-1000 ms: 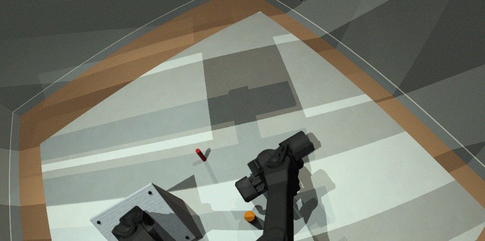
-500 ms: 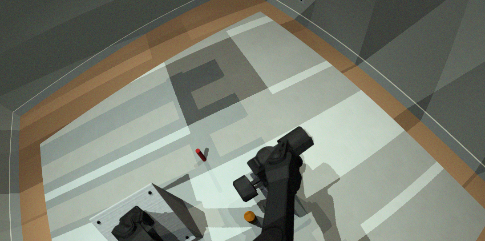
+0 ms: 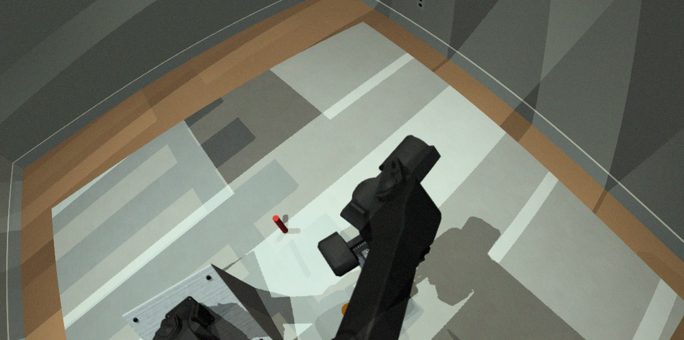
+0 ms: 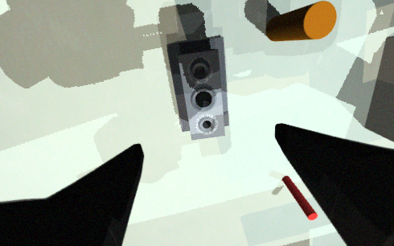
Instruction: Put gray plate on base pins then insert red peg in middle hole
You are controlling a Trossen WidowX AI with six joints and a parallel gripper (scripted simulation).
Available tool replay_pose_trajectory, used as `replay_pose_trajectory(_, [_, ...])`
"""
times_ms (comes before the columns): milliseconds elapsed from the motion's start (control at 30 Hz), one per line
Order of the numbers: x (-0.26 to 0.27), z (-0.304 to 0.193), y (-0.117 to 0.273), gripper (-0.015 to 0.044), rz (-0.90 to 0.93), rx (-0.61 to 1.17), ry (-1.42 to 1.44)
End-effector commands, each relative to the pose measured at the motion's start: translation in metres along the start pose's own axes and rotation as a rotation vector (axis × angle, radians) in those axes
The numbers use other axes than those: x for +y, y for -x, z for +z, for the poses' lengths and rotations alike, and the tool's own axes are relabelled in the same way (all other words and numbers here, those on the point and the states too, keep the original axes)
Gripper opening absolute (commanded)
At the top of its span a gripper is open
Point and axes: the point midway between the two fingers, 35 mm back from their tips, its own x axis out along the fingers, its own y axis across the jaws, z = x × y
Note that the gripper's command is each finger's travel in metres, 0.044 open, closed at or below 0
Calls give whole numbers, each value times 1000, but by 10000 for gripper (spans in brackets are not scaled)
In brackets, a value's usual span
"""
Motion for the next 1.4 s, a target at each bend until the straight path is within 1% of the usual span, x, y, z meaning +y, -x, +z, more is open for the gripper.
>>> replay_pose_trajectory(0, [-4,-11,4,440,-4,11,17])
replay_pose_trajectory(167, [-40,-89,9,440,3,39,209])
replay_pose_trajectory(333, [-92,-148,9,440,1,40,397])
replay_pose_trajectory(433, [-130,-175,4,440,-4,23,512])
replay_pose_trajectory(500, [-140,-181,2,440,-5,16,543])
replay_pose_trajectory(667, [-139,-183,2,440,-5,16,544])
replay_pose_trajectory(700, [-139,-183,0,440,-5,16,544])
replay_pose_trajectory(800, [-139,-183,-23,440,-5,15,544])
replay_pose_trajectory(967, [-139,-183,-26,440,-5,15,544])
replay_pose_trajectory(1067, [-139,-184,-39,440,-5,14,544])
replay_pose_trajectory(1367, [-138,-184,-48,440,-5,15,544])
